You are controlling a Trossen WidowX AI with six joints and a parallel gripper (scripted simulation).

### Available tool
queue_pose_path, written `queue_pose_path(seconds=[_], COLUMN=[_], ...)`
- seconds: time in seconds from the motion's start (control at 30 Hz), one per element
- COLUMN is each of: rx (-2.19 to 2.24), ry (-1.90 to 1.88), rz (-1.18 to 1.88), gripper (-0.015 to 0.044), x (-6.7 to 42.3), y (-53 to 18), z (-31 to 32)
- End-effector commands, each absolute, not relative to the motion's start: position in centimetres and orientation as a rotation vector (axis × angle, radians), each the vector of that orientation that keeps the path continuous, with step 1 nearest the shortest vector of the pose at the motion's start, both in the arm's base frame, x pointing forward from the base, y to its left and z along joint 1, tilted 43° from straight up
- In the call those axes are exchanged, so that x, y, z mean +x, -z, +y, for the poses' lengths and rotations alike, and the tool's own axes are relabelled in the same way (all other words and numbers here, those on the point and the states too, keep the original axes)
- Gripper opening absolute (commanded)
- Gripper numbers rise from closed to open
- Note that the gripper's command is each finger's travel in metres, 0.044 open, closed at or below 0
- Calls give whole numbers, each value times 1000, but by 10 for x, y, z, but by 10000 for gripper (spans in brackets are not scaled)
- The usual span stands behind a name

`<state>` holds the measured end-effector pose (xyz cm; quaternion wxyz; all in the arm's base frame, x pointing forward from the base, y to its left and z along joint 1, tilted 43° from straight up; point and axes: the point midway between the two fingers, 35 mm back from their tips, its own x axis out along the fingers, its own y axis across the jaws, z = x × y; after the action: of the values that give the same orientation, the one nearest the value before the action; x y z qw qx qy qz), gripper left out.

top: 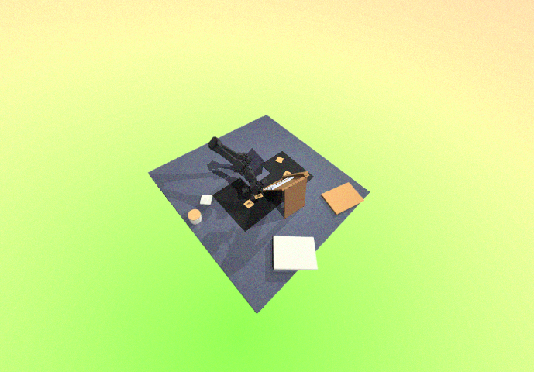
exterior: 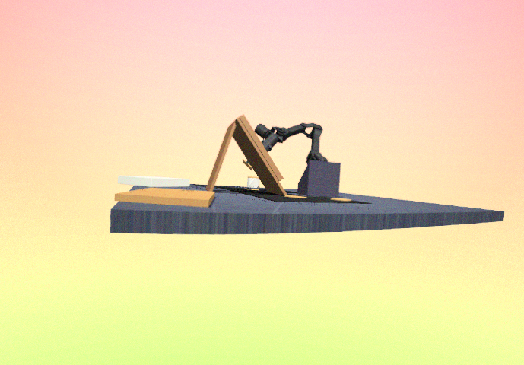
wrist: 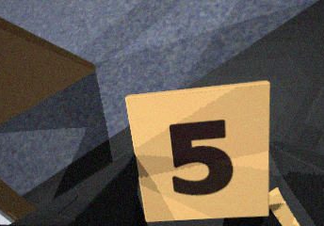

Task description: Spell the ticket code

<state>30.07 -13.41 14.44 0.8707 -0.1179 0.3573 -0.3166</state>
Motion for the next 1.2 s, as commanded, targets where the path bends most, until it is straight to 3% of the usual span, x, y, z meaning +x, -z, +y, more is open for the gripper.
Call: queue_pose_path(seconds=[0.0,0.33,1.17], rx=[-369,-651,-656], ry=[592,471,469], rz=[727,682,681], gripper=[0,0,0], x=[304,311,311], y=[-154,-173,-169], z=[-129,-120,-117])
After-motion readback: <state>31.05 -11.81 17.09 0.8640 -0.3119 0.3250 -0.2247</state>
